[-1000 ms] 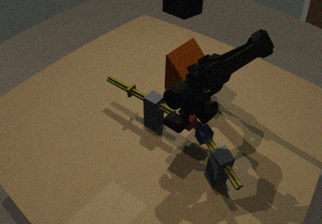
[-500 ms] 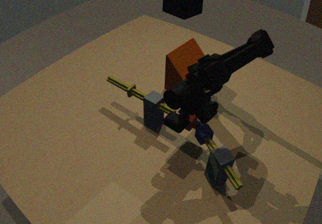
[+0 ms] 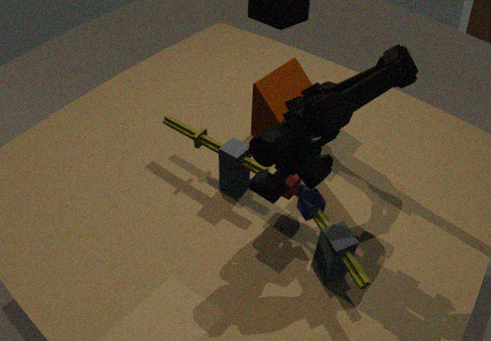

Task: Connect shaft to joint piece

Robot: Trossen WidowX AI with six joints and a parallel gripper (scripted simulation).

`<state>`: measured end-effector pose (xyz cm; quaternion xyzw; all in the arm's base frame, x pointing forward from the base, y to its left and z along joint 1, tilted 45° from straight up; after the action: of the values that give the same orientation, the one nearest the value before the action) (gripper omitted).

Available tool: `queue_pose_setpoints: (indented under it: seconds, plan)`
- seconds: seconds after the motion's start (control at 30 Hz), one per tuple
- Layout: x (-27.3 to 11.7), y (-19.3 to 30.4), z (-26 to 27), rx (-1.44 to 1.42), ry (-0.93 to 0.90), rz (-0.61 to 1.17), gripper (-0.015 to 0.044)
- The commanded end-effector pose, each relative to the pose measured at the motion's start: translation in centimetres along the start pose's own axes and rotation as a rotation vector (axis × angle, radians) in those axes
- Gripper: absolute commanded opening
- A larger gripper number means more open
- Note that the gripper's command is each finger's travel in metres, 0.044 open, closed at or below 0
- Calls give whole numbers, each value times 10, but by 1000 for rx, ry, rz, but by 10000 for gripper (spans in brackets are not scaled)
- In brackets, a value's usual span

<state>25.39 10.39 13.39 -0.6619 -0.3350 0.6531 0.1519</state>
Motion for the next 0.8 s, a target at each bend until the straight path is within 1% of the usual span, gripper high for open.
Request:
queue_pose_setpoints:
  seconds: [0.0, 0.03, 0.07, 0.53, 0.77]
  plan:
    - [0, 0, 0, 0, 0, 0, 409]
    - [0, 0, 0, 0, 0, 0, 436]
    - [0, 0, 0, 0, 0, 0, 440]
    - [-1, 0, 0, 0, -1, -5, 440]
    - [-25, 10, 0, 24, -5, -168, 440]
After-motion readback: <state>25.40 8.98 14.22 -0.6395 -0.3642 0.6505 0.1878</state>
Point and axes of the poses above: the point midway between the two fingers, 35 mm back from their tips, its own x axis out along the fingers, its own z axis across the jaws, y = z × x, the point moved 3 cm from there along -x, back along the fingers, and after that the axes turned 5 degrees about -x, right-handed, at the moved point
